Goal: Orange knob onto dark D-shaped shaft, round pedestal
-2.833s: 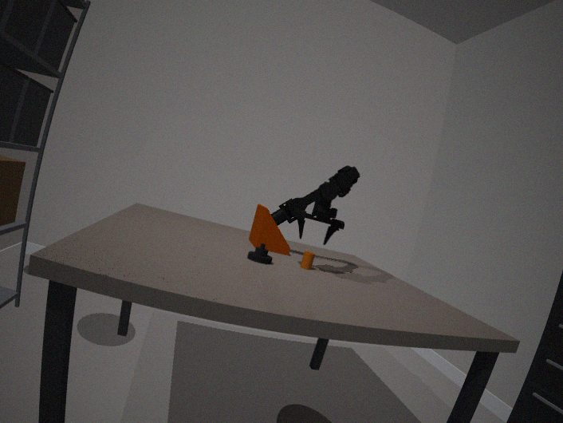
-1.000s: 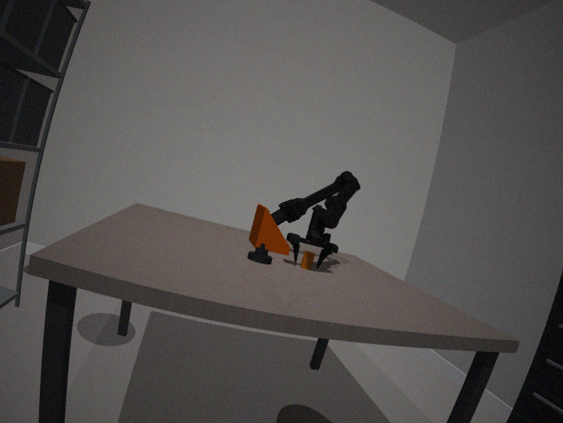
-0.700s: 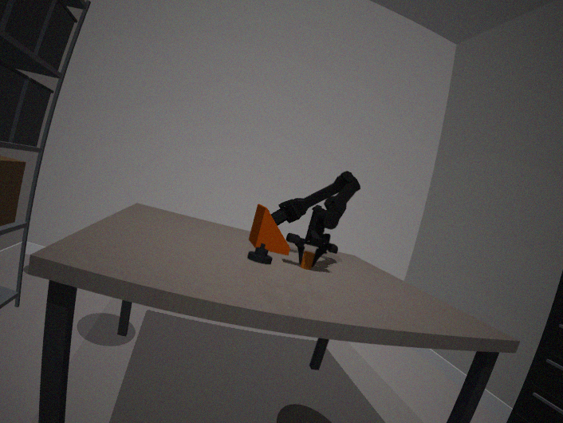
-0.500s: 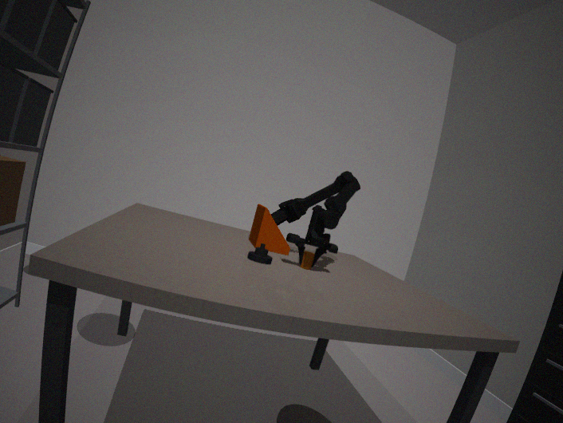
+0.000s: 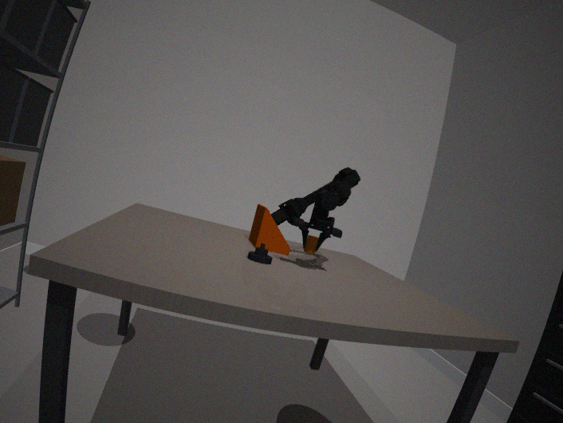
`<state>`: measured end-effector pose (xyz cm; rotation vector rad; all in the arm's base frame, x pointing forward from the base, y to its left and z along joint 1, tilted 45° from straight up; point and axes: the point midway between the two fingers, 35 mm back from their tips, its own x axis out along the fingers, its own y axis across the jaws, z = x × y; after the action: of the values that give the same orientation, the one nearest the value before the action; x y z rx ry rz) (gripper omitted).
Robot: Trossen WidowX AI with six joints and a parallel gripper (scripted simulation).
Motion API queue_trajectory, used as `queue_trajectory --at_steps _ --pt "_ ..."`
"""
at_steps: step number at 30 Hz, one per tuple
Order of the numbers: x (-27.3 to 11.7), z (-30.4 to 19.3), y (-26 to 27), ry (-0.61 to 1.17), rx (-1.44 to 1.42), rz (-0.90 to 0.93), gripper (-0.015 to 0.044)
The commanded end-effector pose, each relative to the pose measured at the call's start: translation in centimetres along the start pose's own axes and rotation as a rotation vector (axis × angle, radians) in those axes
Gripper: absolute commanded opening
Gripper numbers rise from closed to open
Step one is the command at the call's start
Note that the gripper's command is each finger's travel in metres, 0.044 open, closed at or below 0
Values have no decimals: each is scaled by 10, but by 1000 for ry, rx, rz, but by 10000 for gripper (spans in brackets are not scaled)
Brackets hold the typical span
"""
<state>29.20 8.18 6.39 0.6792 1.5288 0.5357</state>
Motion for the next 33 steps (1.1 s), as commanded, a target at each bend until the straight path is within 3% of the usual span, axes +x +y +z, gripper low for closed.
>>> queue_trajectory --at_steps 1,10,33 --pt "-23 1 0 -10 -6 -4 0" --pt "-77 -8 2 -8 -2 8 0" --pt "-67 23 -48 -11 -2 2 0"
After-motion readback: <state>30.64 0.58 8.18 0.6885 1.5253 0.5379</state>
